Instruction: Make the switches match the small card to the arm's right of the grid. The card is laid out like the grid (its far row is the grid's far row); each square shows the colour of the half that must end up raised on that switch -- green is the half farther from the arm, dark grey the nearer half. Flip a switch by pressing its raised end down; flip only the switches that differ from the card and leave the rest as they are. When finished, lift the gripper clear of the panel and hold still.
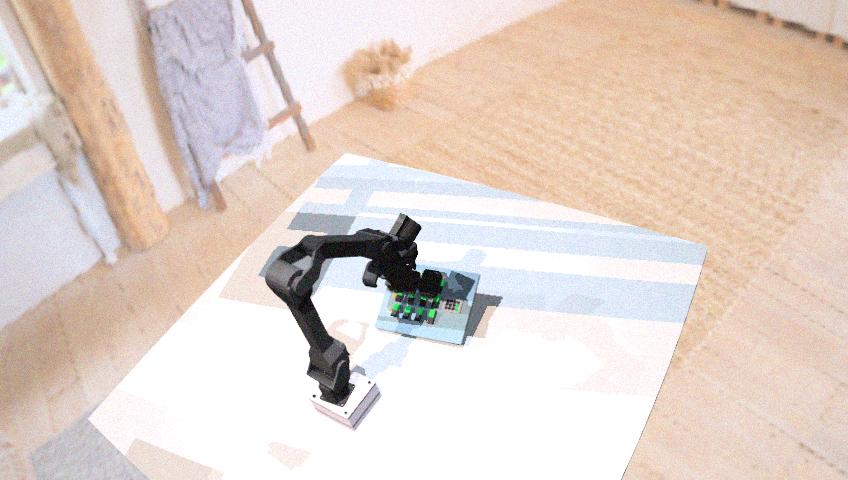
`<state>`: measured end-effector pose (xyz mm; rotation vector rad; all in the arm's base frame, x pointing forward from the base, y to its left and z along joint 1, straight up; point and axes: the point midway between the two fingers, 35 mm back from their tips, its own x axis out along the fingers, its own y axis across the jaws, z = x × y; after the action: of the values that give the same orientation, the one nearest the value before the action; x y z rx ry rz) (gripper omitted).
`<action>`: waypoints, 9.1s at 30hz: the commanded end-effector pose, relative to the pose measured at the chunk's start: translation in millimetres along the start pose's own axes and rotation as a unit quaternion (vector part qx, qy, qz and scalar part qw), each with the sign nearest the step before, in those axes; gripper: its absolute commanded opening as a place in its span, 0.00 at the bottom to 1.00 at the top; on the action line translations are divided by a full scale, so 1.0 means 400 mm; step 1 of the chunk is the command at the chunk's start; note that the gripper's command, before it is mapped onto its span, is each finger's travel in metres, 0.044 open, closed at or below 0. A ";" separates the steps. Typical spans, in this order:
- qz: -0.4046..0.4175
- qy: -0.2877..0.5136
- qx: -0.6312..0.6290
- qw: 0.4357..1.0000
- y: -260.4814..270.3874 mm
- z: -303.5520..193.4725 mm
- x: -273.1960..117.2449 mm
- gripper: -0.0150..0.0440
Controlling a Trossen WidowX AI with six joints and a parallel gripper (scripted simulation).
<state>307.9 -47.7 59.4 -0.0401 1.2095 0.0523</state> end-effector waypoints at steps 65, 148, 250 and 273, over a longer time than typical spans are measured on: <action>-0.003 -0.007 0.001 1.000 -0.082 -0.005 -0.119 0.25; -0.003 0.001 0.001 1.000 -0.082 -0.001 0.010 0.25; -0.005 -0.024 0.001 1.000 -0.162 -0.054 0.005 0.25; -0.005 -0.024 0.001 1.000 -0.162 -0.053 0.012 0.25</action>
<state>293.4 -113.8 48.6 -0.0461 1.1603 0.0473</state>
